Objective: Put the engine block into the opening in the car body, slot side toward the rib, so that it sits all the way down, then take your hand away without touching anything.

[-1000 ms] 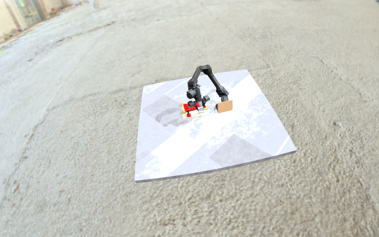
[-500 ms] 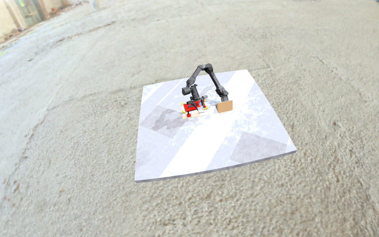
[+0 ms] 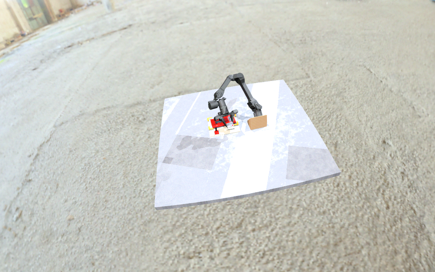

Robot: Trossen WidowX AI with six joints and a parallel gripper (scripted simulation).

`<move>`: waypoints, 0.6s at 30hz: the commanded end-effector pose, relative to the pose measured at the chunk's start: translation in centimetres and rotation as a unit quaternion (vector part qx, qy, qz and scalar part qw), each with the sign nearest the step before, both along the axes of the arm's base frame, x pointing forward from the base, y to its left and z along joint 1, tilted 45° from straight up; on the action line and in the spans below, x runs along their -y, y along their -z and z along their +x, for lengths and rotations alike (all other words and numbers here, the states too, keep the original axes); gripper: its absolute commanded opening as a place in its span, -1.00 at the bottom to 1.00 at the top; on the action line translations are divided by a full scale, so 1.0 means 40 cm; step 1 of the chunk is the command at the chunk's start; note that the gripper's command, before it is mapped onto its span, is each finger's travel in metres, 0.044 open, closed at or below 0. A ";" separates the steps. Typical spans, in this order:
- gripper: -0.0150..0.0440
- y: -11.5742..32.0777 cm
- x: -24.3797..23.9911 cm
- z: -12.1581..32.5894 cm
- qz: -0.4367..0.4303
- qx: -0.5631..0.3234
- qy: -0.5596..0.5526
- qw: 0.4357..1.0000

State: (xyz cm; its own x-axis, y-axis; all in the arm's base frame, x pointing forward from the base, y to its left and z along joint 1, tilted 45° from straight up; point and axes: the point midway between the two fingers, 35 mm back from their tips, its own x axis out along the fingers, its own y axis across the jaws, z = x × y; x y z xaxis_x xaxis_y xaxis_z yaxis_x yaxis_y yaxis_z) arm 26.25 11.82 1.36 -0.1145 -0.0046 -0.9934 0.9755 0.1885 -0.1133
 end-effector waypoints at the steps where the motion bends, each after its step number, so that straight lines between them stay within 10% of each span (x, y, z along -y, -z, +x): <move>1: -0.49 0.014 0.023 -0.001 0.034 -0.007 0.004 0.999; 18: -0.49 0.069 0.079 0.004 0.035 -0.007 0.005 0.999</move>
State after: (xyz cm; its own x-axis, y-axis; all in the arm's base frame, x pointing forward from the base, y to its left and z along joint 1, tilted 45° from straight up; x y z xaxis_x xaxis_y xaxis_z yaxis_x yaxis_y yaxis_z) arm 26.64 9.04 -0.78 -0.1177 0.0630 -0.9910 0.9774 0.1841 -0.1044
